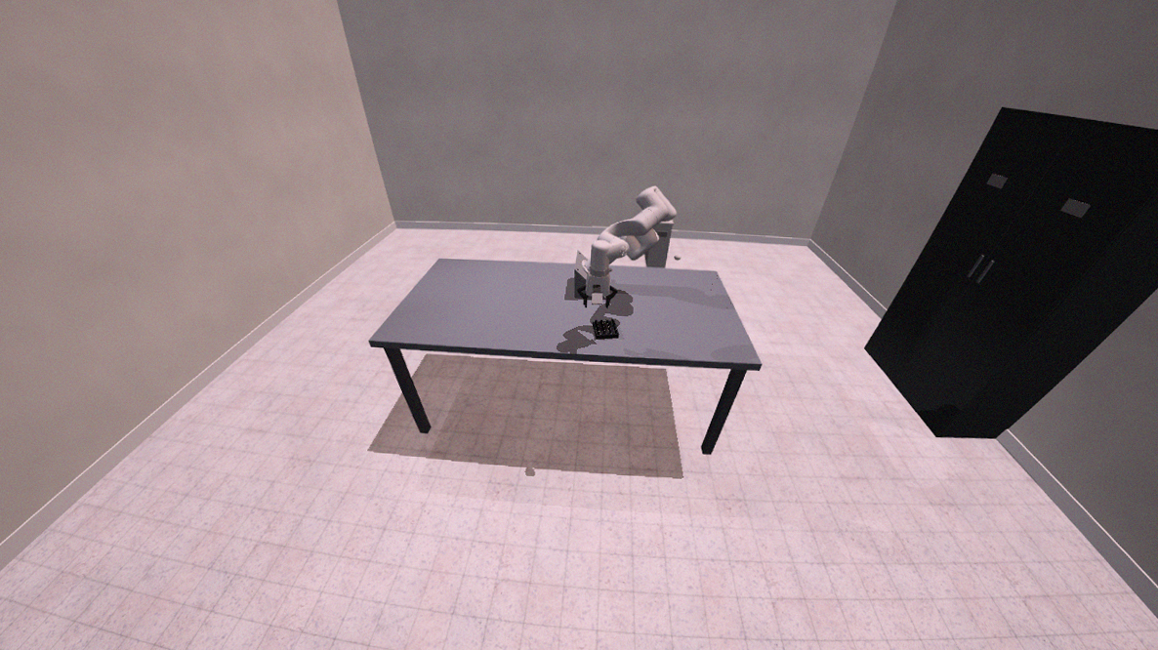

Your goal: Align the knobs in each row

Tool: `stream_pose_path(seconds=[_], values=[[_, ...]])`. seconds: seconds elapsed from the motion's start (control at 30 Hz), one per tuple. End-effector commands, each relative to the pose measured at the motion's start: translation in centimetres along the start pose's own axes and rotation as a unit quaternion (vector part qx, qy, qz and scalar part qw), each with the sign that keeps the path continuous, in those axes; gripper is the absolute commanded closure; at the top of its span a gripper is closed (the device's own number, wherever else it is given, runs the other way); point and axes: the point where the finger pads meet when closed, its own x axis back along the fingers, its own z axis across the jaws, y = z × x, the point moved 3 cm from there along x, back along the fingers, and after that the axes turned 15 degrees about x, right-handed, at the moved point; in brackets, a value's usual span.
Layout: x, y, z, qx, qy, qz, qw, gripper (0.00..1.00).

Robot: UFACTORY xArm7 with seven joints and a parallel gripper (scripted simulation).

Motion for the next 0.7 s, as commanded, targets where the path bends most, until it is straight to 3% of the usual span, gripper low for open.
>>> stream_pose_path(seconds=[0.0, 0.67], values=[[0.14, -2.92, -3.09, 0.043, -0.009, 0.006, 0.999, 0.00], [0.10, -3.41, -3.75, 0.052, -0.011, 0.007, 0.999, 0.00]])
